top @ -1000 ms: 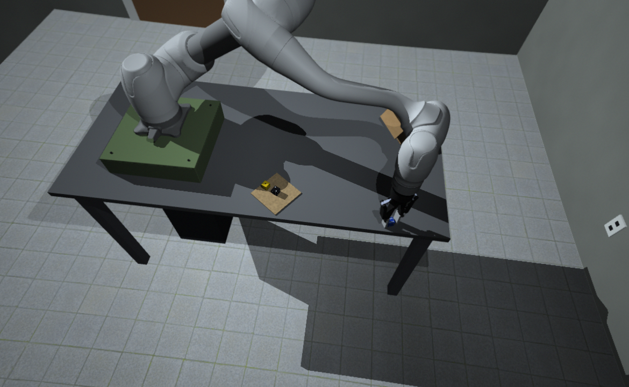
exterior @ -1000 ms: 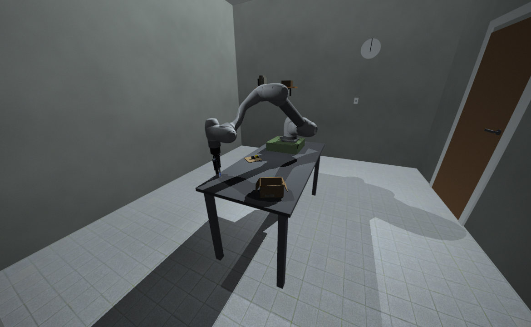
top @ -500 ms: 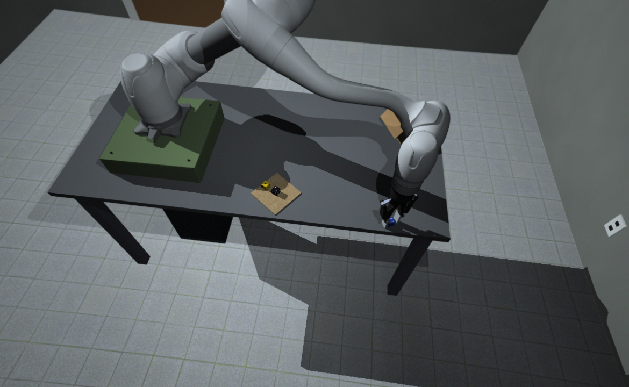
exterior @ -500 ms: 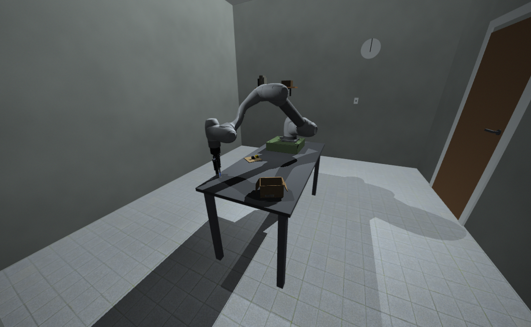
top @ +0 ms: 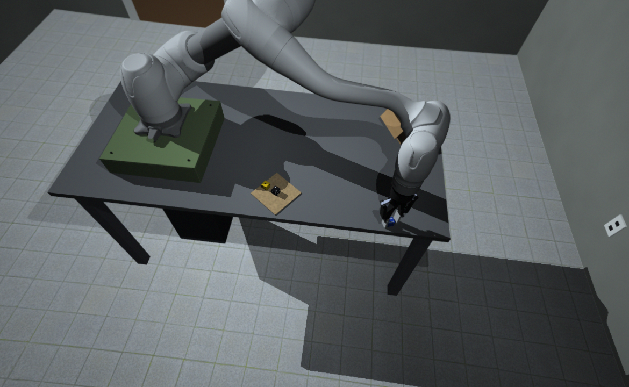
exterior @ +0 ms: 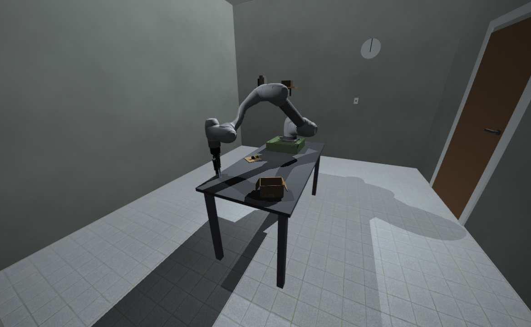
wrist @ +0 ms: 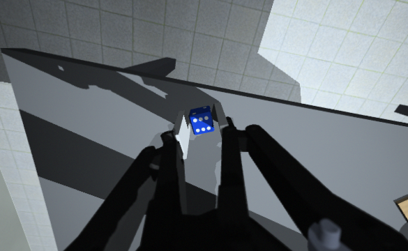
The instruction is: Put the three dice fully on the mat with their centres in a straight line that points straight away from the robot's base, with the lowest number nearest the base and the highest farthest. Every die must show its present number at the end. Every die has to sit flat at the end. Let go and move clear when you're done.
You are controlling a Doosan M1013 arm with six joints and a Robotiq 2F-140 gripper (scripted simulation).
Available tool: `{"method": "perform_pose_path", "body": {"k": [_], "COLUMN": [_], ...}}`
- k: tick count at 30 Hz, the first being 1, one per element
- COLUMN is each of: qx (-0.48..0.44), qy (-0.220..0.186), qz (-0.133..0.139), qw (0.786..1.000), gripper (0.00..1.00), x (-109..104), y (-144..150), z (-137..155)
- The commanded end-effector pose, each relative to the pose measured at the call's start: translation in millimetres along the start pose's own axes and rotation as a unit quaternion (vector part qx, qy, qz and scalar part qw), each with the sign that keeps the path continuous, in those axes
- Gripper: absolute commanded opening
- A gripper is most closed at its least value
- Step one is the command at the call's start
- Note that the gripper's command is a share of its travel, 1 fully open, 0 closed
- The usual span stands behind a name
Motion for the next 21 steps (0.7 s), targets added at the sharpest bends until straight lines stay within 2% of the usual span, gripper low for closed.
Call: {"method": "perform_pose_path", "body": {"k": [1,4,5,21], "qx": [0.000,0.000,0.000,0.000], "qy": [0.000,0.000,0.000,0.000], "qz": [-0.001,-0.001,-0.001,-0.001], "qw": [1.000,1.000,1.000,1.000], "gripper": [0.32,0.32,0.21,0.21], "x": [-1.7,-1.7,-1.7,-1.7], "y": [-0.5,-0.5,-0.5,-0.5], "z": [-0.2,-0.2,-0.2,-0.2]}}
Point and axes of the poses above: the point where the finger pads meet when closed, its own x axis out along the fingers, its own y axis across the jaws, z = x × y, the point moved 8 cm from there along -x, back along the fingers, and after that the axes turned 11 degrees about x, right-handed, at the moved point
